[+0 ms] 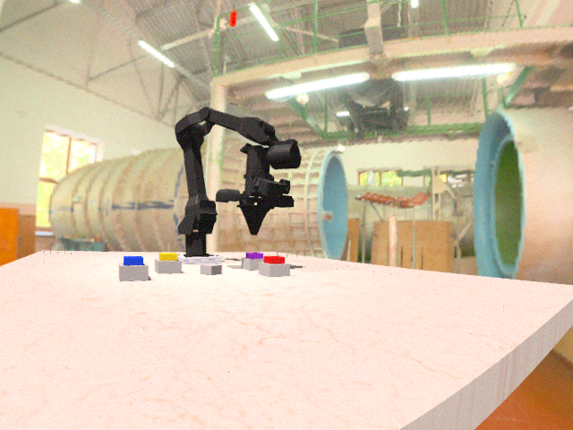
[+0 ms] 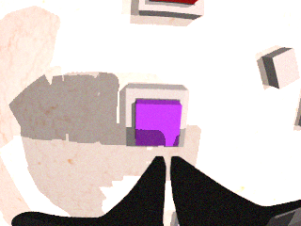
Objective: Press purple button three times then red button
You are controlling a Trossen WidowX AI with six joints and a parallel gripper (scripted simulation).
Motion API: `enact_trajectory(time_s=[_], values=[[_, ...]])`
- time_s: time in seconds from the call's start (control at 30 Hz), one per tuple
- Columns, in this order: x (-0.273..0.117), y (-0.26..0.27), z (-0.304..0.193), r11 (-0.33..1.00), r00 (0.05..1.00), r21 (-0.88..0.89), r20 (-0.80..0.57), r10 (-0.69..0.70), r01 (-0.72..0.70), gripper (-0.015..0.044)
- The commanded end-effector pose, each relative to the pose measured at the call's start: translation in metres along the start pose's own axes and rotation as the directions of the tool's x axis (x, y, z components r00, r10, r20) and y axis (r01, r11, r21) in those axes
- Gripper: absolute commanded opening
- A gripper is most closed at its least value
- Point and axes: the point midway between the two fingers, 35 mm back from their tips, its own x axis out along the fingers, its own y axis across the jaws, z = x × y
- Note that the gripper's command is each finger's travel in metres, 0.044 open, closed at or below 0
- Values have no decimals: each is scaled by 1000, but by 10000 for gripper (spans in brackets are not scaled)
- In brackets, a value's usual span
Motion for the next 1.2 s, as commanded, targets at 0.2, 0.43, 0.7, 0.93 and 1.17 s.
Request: enact_trajectory(time_s=[0.2,0.43,0.7,0.93,1.17], values=[[-44,0,1,1000,1000,2,29,12,-12,20],[-50,-2,73,1000,999,2,35,12,-12,20],[-48,-8,107,1000,999,2,38,11,-11,20],[-17,-7,110,1000,999,2,38,11,-11,20],[13,-7,109,1000,999,2,38,11,-11,20]])
